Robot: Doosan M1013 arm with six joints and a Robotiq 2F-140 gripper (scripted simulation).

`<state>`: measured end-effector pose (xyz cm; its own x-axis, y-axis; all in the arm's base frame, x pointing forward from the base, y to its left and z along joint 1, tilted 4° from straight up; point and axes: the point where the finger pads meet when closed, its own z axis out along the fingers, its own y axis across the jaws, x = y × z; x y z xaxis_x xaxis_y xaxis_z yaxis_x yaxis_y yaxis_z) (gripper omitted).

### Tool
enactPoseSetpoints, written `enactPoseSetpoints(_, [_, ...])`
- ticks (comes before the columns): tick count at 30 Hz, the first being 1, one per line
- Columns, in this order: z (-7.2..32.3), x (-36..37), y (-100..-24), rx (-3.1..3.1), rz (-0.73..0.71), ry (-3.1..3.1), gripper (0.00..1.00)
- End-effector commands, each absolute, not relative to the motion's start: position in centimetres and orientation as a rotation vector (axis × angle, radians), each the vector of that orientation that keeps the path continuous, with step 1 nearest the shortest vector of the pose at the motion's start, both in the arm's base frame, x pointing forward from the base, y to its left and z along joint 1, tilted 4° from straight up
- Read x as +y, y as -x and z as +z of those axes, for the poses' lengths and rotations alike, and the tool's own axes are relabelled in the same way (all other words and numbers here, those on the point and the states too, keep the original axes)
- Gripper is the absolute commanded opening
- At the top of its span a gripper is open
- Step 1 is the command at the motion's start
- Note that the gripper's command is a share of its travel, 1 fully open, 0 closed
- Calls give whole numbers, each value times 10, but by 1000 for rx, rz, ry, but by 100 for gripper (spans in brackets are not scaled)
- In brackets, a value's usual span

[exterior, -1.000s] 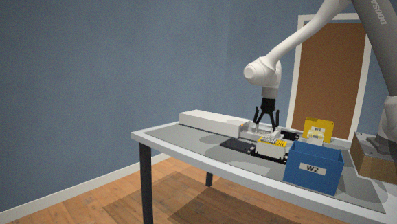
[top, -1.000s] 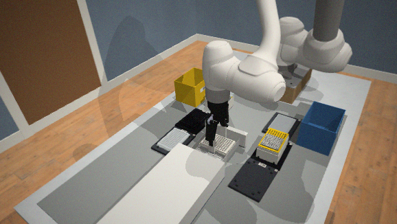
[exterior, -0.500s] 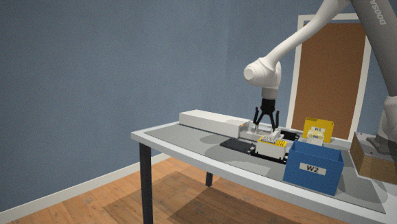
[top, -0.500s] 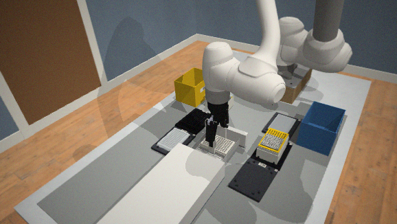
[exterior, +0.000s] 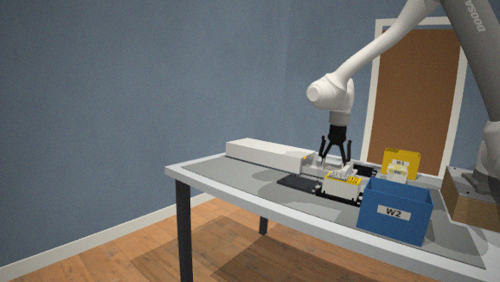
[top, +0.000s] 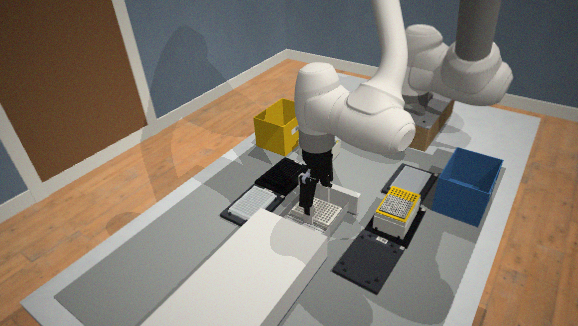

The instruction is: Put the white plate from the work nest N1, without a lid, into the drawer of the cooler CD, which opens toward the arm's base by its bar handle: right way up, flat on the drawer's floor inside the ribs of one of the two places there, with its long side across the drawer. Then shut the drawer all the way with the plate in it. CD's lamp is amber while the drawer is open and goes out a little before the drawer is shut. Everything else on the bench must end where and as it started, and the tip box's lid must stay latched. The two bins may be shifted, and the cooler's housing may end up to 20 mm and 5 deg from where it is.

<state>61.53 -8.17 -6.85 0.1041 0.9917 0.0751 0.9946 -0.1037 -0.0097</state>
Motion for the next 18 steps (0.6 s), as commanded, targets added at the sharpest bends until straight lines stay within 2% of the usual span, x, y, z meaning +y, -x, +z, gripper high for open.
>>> enactPoseSetpoints(1, [-69, -82, -615, -2063, -76, 2290, 0])
enactPoseSetpoints(18, [-69, -82, -618, -2063, -76, 2290, 0])
